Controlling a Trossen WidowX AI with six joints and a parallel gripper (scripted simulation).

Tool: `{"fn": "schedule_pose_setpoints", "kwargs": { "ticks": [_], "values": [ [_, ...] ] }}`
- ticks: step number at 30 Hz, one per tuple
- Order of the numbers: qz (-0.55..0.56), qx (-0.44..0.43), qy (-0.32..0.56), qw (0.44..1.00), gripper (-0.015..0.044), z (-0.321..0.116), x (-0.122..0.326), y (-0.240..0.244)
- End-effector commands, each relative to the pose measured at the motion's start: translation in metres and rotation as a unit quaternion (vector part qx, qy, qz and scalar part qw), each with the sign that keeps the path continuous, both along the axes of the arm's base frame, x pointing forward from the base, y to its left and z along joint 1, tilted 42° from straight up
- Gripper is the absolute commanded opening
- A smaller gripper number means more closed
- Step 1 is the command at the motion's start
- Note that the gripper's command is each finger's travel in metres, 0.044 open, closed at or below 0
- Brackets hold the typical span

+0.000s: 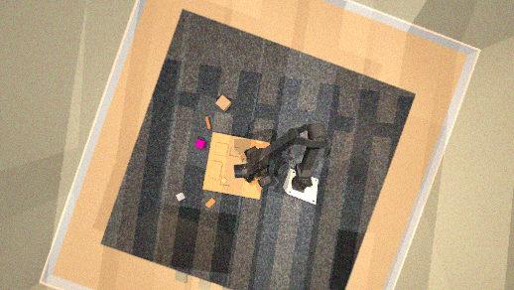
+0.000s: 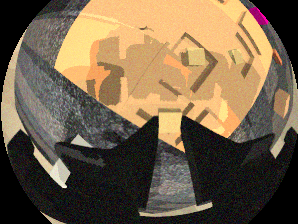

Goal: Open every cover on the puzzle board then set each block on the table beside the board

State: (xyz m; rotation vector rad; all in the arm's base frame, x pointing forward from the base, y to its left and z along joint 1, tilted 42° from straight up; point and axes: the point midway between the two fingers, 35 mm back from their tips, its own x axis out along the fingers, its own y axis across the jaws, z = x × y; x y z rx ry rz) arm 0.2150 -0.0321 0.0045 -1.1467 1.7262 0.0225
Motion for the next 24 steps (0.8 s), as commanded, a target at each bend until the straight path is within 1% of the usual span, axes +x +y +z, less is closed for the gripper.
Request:
{"fn": "schedule_pose_setpoints", "kwargs": {
  "ticks": [1, 24],
  "values": [
    [-0.002, 0.002, -0.005, 1.000, 0.0080, 0.005, 0.001, 0.004],
    [-0.002, 0.003, -0.004, 1.000, 0.0080, 0.043, 0.002, 0.039]
  ]
}}
